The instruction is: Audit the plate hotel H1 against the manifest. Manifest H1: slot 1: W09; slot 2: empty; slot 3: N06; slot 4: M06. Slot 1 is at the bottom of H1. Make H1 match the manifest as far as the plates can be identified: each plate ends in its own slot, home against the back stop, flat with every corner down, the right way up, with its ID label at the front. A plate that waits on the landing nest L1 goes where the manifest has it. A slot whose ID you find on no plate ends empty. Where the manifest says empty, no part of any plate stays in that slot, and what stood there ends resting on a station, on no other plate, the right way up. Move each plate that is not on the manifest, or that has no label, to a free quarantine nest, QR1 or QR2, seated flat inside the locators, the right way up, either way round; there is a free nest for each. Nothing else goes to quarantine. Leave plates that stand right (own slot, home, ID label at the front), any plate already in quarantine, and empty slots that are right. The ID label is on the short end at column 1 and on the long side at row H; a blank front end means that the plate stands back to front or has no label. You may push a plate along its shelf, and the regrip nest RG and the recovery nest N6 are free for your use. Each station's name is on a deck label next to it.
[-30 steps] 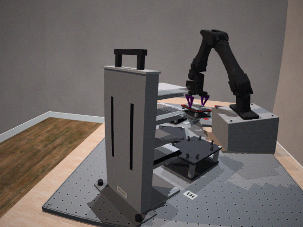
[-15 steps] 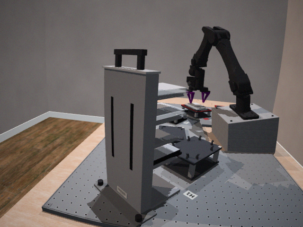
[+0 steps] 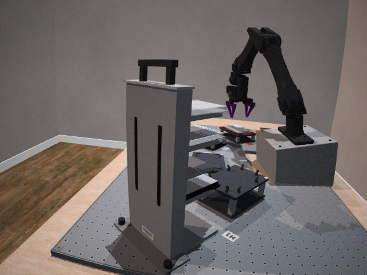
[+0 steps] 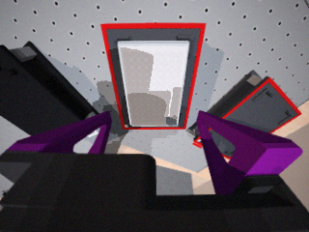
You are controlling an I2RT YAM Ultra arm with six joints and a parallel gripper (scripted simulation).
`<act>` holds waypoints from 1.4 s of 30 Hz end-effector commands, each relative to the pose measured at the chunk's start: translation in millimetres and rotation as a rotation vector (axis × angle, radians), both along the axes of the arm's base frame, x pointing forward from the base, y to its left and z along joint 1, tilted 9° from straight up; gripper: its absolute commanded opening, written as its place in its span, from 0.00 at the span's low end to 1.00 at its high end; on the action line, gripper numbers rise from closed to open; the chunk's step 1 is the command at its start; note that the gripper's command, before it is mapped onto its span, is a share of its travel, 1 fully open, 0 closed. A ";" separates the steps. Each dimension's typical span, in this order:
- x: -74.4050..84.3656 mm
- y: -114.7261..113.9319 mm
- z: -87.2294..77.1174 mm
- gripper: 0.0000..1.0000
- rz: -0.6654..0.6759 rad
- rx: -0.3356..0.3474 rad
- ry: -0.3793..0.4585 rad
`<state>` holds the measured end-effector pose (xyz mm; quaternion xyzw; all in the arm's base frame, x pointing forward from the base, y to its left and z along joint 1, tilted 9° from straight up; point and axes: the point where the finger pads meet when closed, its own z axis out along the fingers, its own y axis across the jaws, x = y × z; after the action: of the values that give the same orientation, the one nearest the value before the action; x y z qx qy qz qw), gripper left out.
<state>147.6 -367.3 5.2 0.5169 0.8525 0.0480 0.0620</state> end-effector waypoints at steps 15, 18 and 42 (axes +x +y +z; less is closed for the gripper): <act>-5.9 -3.1 48.2 1.00 0.001 -0.021 -0.007; -6.8 -3.0 53.4 1.00 0.001 -0.021 -0.007; -16.3 -3.0 111.3 1.00 0.001 -0.021 -0.007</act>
<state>132.7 -369.7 99.0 0.5174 0.8522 0.0493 0.0606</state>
